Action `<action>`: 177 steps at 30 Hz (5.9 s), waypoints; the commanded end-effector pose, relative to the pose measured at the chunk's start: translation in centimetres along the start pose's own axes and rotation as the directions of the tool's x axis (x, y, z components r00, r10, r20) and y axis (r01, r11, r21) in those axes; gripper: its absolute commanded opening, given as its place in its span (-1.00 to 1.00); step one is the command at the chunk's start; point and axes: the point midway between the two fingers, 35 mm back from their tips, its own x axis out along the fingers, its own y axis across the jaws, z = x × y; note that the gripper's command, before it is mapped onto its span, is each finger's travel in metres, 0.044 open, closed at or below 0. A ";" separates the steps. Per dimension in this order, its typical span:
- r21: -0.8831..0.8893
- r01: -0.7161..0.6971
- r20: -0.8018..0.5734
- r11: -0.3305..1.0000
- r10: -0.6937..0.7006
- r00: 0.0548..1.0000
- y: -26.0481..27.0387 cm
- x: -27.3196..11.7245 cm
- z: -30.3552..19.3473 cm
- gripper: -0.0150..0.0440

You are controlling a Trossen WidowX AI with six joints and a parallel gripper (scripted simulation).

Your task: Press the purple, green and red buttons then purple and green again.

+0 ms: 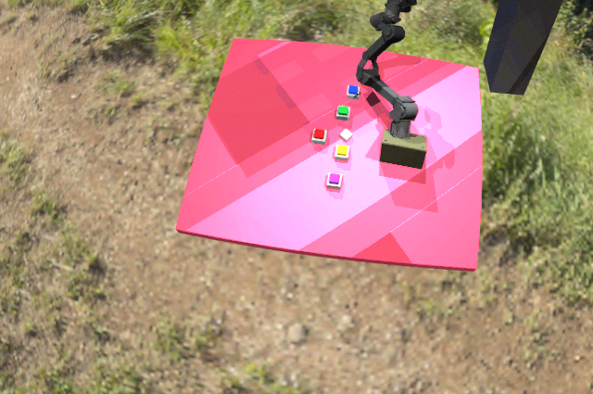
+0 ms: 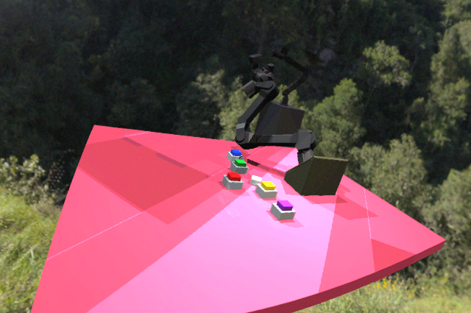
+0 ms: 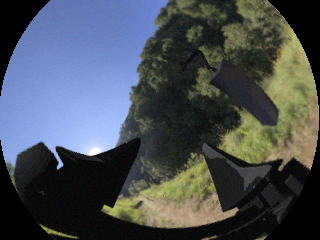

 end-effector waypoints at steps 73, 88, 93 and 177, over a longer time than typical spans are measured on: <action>0.233 -0.957 -0.363 0.173 -0.897 -0.251 -0.7 -73.9 -7.6 0.86; 0.232 -0.957 -0.365 0.172 -0.897 -0.249 -6.3 -75.4 -9.9 0.06; 0.232 -0.957 -0.365 0.172 -0.897 -0.249 -6.3 -75.4 -9.9 -0.38; 0.247 -0.951 -0.364 0.184 -0.892 -0.267 -0.8 -57.7 -14.3 -0.42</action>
